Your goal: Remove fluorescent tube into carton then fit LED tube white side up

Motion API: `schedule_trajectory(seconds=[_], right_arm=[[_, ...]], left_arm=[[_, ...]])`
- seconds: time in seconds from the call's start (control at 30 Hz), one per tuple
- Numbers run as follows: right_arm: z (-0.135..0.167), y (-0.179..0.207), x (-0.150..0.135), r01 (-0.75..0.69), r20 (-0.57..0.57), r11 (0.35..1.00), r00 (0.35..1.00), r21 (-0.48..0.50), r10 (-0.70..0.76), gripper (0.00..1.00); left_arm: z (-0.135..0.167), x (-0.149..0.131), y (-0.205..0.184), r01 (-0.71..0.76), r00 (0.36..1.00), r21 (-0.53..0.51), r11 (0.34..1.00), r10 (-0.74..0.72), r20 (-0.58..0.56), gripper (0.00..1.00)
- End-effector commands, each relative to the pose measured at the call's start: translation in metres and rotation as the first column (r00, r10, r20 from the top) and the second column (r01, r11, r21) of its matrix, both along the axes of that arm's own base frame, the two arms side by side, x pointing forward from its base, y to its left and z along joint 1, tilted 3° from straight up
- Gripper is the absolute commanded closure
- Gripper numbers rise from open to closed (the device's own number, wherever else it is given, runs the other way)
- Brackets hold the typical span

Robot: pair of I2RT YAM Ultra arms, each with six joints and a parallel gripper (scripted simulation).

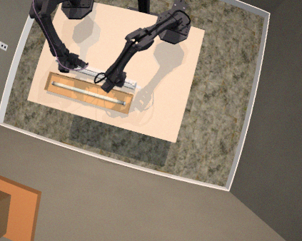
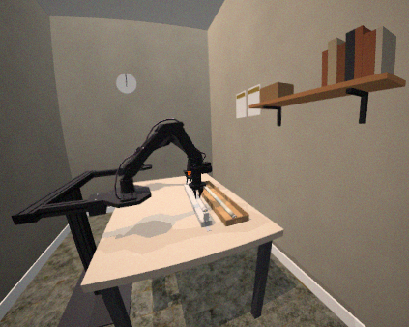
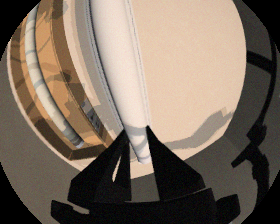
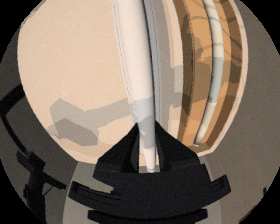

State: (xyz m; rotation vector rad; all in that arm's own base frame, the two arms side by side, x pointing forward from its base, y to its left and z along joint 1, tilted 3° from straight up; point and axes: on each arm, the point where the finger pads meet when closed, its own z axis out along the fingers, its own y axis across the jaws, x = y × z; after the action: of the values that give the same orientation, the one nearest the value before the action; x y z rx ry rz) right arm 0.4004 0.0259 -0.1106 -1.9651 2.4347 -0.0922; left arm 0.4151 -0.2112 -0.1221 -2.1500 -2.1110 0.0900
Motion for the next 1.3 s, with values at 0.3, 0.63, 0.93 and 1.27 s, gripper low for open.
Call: schedule_trajectory(seconds=[0.3, 0.63, 0.93, 1.27], right_arm=[[0.001, 0.006, 0.013, 0.001, 0.048, 0.999, 0.999, 0.036, -0.003, 0.89], [0.005, 0.004, 0.013, 0.005, 0.058, 0.999, 0.998, 0.036, -0.007, 0.89], [0.001, 0.006, 0.022, 0.002, 0.071, 0.999, 0.997, 0.036, -0.004, 0.89], [0.005, 0.004, 0.026, 0.006, 0.085, 0.999, 0.996, 0.037, -0.009, 0.89]], left_arm=[[0.003, 0.000, -0.009, 0.016, 1.000, -0.036, 0.999, -0.017, -0.014, 0.89], [0.005, 0.000, -0.011, 0.021, 1.000, -0.038, 0.999, -0.021, -0.009, 0.89], [0.002, 0.003, -0.010, 0.017, 1.000, -0.041, 0.999, -0.017, -0.004, 0.89], [0.012, 0.007, -0.015, 0.022, 1.000, -0.053, 0.998, -0.021, 0.020, 0.89]])
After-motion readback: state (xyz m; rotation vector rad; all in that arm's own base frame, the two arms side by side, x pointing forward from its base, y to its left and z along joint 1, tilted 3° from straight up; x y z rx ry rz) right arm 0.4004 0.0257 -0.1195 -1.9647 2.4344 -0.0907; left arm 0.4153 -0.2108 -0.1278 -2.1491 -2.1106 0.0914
